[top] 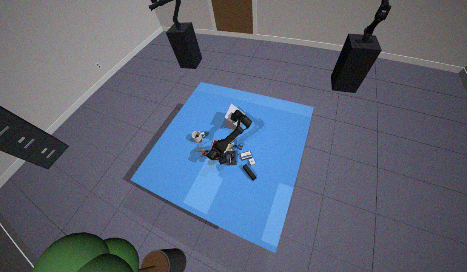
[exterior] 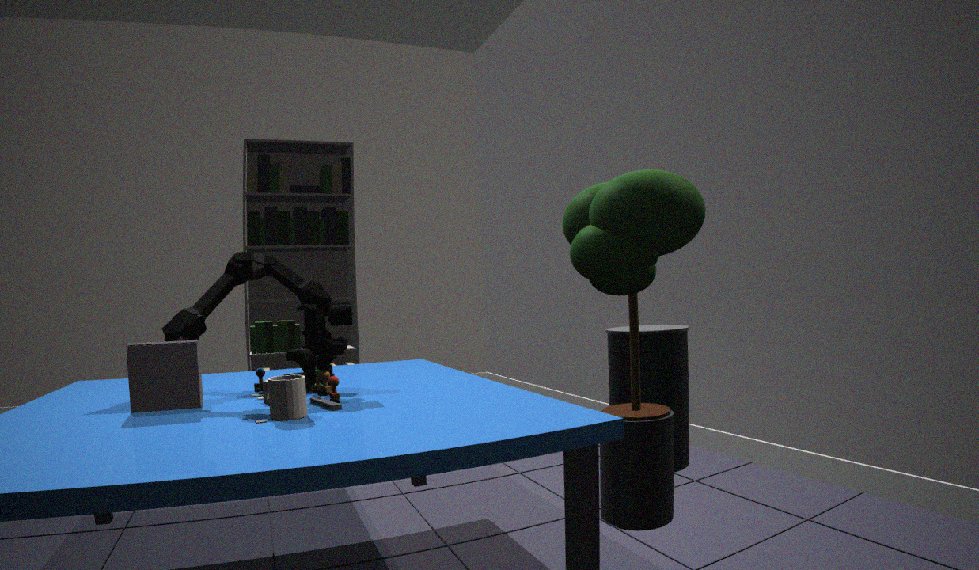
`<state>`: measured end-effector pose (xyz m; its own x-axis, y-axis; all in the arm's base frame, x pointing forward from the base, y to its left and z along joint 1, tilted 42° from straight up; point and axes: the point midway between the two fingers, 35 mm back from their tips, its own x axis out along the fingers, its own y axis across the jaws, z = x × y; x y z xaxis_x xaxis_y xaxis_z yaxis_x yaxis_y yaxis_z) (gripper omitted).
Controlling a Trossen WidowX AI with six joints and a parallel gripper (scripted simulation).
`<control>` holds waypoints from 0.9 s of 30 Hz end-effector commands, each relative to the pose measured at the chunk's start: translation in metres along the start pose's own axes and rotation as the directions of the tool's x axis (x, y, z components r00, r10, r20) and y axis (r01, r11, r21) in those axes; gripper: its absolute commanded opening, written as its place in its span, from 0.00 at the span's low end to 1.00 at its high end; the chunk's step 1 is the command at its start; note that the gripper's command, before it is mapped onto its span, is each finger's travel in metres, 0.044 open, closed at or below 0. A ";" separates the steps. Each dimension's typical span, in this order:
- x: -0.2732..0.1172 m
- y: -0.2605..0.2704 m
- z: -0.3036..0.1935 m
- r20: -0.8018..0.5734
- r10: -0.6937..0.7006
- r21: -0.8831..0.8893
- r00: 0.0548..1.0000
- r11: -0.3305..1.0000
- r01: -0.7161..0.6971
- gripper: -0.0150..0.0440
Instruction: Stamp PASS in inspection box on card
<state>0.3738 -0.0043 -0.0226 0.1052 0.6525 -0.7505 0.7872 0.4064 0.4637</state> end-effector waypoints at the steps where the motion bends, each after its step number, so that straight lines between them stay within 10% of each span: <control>1: 0.005 -0.001 -0.001 -0.003 0.003 0.008 1.000 1.000 -0.003 0.61; 18: 0.002 0.000 0.000 -0.001 -0.001 0.000 1.000 1.000 0.001 0.25; 27: -0.003 0.000 0.000 -0.001 -0.001 0.000 1.000 1.000 0.001 0.25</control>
<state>0.3731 -0.0036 -0.0225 0.1015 0.6540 -0.7496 0.7907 0.4042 0.4597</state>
